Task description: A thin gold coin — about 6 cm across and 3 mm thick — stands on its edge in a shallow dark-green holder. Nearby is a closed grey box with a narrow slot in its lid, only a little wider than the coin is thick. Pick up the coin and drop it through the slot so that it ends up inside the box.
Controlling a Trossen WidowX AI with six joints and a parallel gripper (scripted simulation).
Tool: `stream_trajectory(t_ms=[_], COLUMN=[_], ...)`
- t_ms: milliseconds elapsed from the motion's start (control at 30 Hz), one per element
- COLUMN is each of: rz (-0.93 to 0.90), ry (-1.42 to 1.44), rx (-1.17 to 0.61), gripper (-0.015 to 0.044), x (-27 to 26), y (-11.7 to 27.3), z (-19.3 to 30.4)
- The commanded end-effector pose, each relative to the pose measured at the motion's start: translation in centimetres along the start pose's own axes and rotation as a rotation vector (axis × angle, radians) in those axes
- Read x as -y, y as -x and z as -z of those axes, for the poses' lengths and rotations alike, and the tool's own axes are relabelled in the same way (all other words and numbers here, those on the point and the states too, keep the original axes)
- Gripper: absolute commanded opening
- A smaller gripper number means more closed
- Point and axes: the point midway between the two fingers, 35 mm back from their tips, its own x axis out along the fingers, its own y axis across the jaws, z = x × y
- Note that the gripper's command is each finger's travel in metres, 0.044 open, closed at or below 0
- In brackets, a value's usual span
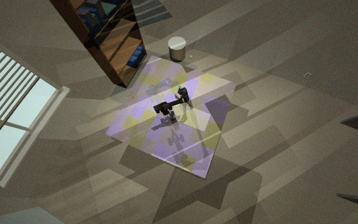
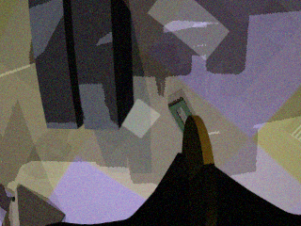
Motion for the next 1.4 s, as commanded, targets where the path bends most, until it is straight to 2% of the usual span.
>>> stream_trajectory(t_ms=[0, 1000, 1367], rz=[-0.002, -0.010, -0.006], ry=[-0.006, -0.006, 0.001], rx=[0.007, 0.011, 0.004], gripper=[0.0000, 0.0000, 0.0000], x=[-1.1, -7.4, -6.9], y=[0.1, -0.1, -0.1], z=[-0.9, -5.3, -5.1])
